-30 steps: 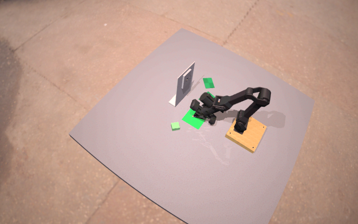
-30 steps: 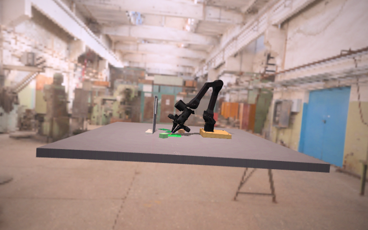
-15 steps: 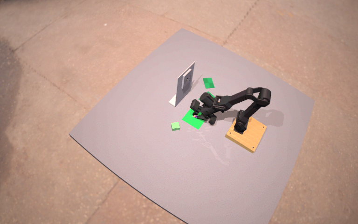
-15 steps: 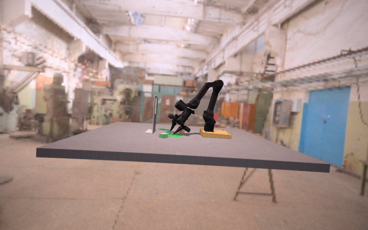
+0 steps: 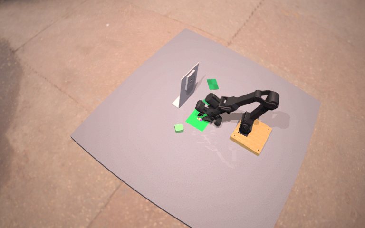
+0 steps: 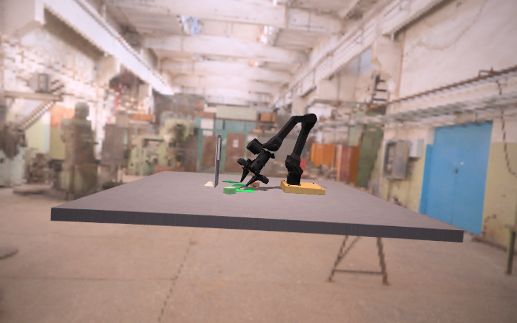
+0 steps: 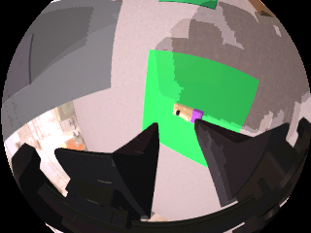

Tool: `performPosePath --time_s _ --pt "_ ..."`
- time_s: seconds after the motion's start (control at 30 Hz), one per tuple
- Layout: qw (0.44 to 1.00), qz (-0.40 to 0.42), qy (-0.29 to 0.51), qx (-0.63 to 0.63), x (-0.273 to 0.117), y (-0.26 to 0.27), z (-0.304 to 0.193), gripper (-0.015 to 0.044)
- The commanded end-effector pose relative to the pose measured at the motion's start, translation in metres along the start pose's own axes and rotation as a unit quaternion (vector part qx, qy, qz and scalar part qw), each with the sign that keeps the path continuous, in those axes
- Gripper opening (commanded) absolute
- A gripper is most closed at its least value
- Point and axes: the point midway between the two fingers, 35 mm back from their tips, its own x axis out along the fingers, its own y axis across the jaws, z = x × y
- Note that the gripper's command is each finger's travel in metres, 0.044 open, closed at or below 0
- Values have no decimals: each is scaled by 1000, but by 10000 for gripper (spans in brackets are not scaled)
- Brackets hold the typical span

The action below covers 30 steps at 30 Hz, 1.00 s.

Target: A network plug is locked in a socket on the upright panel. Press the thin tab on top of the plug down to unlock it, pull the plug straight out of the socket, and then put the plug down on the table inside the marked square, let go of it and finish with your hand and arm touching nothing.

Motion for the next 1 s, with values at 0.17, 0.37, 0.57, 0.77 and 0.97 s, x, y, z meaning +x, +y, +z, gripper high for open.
performPosePath --time_s 0.17,0.37,0.57,0.77,0.97 --pt "1000 2 0 -1 -7 2 0 156" --pt "1000 2 0 -1 -12 1 0 156" --pt "1000 2 0 -1 -16 3 1 156" --pt "1000 2 -1 -1 -23 9 1 156" --pt "1000 2 -1 -1 -30 15 1 156"
